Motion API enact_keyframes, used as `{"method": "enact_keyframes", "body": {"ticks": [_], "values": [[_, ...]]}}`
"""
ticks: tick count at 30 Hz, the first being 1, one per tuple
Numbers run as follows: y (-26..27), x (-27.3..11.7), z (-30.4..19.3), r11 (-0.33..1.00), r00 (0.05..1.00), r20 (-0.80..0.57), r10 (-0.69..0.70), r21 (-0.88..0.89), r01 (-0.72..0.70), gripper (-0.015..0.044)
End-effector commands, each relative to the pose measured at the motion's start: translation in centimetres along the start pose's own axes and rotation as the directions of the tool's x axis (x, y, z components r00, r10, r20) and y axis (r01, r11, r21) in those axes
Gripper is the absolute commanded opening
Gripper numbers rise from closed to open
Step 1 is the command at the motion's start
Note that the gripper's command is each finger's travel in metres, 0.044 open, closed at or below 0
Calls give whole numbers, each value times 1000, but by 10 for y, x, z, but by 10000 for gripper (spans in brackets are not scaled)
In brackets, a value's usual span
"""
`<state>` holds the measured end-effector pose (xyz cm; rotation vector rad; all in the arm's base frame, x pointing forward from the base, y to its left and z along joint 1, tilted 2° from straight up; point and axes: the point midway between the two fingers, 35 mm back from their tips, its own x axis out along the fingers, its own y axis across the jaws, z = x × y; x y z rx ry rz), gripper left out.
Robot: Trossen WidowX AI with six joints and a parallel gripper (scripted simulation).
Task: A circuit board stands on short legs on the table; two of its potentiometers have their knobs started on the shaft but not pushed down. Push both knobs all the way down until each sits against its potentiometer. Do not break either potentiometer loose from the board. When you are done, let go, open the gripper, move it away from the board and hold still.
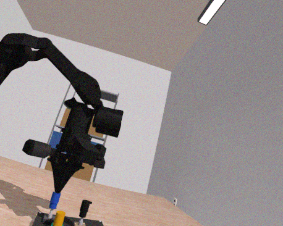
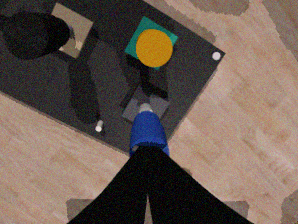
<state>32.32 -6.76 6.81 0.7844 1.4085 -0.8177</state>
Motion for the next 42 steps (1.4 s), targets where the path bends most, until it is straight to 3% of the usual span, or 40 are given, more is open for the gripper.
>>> {"method": "enact_keyframes", "body": {"ticks": [1, 42], "values": [[0, 7, 1, 1000, 1000, 1, -4, 2, 4, 0], [0, 18, 1, 1000, 1000, 1, -5, 2, 5, 0]]}}
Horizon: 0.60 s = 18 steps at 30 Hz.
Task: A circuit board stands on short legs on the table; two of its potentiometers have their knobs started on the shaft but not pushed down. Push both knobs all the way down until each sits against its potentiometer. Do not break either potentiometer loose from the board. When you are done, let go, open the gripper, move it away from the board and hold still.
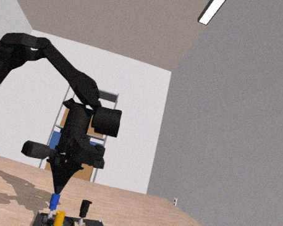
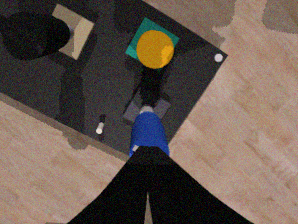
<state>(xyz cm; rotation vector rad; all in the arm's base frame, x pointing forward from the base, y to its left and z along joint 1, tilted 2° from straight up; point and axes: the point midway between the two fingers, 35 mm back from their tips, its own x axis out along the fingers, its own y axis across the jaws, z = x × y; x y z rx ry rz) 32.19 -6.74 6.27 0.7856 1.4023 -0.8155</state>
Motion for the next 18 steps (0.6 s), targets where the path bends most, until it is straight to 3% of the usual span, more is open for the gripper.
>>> {"method": "enact_keyframes", "body": {"ticks": [1, 18], "values": [[1, 14, 2, 1000, 1000, -3, -9, 2, 9, 0], [0, 20, 2, 1000, 1000, -3, -9, 2, 9, 0]]}}
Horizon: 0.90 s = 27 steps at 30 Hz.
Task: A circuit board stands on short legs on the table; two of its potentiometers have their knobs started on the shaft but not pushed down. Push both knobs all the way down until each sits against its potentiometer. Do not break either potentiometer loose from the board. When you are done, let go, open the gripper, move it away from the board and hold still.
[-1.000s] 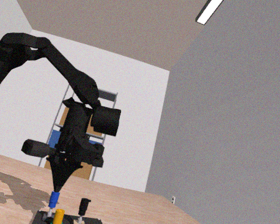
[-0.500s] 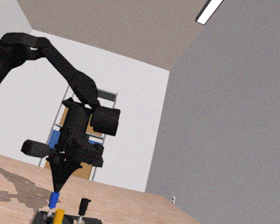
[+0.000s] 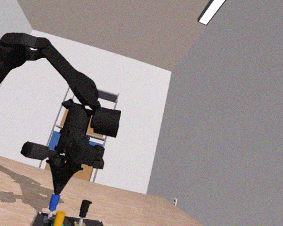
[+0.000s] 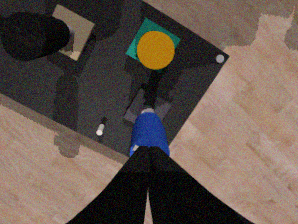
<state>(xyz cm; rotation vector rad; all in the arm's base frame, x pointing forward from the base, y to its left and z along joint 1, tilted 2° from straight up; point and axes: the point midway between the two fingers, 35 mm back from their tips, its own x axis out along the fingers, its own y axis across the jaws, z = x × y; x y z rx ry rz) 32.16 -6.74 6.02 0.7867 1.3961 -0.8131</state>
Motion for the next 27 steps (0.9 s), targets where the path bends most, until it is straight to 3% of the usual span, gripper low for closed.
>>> {"method": "enact_keyframes", "body": {"ticks": [1, 27], "values": [[1, 18, 2, 1000, 1000, -8, -14, 2, 14, 0], [1, 24, 2, 1000, 1000, -8, -14, 2, 14, 0]]}}
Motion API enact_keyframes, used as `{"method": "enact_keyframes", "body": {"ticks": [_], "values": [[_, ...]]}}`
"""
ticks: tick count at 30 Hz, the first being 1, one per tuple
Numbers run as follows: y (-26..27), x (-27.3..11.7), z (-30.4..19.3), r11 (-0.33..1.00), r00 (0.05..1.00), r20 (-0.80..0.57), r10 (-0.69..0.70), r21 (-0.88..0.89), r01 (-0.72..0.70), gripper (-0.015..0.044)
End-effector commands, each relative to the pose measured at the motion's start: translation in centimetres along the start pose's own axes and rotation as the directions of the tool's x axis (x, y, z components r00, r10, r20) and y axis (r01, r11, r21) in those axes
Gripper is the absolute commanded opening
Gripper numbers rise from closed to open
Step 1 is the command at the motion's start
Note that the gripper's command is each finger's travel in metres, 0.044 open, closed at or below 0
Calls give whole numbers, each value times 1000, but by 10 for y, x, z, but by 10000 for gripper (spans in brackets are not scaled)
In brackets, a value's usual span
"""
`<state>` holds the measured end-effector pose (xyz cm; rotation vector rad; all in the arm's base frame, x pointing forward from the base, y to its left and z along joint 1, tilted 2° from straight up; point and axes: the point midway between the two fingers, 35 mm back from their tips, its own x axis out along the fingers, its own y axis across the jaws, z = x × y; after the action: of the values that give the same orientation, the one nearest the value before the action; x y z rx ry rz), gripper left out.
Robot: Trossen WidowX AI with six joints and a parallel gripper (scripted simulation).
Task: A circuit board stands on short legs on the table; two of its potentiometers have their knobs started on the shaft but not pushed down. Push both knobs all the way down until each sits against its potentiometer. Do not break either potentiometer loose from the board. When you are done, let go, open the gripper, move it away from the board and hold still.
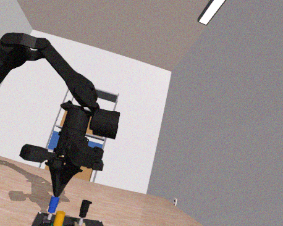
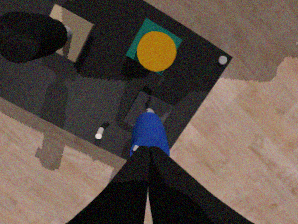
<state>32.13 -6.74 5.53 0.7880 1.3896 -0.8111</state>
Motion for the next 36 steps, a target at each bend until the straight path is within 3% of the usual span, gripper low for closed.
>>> {"method": "enact_keyframes", "body": {"ticks": [1, 36], "values": [[1, 20, 2, 1000, 1000, -12, -19, 1, 19, 0], [1, 23, 2, 1000, 1000, -12, -19, 1, 19, 0]]}}
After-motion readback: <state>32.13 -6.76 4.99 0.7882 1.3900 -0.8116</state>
